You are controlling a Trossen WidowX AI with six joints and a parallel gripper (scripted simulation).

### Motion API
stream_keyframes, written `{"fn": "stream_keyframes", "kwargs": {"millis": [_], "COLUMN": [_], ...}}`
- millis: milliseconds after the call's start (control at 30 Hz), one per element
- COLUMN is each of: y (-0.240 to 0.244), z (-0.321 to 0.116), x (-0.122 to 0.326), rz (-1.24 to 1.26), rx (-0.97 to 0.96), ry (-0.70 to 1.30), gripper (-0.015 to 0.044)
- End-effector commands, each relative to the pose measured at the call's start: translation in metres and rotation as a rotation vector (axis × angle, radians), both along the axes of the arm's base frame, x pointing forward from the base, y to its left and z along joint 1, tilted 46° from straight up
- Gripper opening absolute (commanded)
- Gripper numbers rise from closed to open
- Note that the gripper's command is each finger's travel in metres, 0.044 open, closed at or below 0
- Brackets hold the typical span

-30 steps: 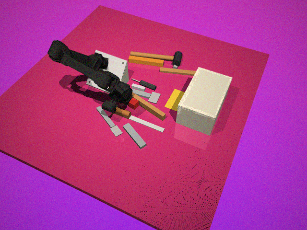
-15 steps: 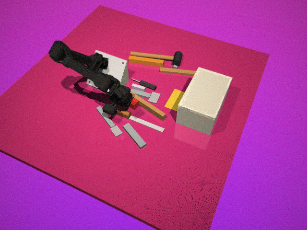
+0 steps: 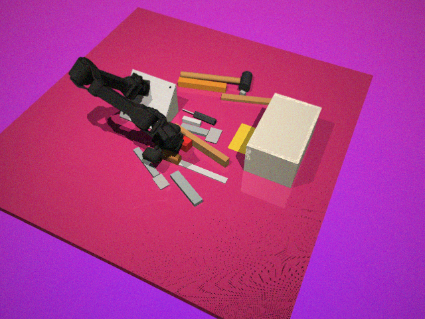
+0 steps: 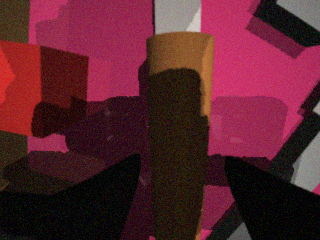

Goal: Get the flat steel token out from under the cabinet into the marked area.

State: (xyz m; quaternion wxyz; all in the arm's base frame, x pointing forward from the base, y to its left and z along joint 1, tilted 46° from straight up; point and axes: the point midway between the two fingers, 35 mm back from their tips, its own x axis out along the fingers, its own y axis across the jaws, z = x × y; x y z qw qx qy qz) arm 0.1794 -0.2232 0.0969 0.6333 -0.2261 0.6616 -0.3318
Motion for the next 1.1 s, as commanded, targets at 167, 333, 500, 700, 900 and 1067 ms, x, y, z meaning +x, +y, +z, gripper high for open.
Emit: {"fn": "stream_keyframes", "kwargs": {"millis": [167,333,500,700,900,1067], "y": [-0.001,-0.001,-0.001,0.0,0.008,0.018], "z": [-0.001,-0.001,-0.001,-0.001,0.004,0.009], "x": [-0.001,-0.001,-0.001,-0.001,-0.001,-0.004], "rz": [0.0,0.0,0.0,0.001,0.003,0.004], "rx": [0.001,0.001,0.001,0.003,0.011,0.011], "ry": [0.002,0.002,0.002,0.005,0.012,0.012], "gripper": [0.0191,0.0138,0.0105,0.0,0.0,0.0]}}
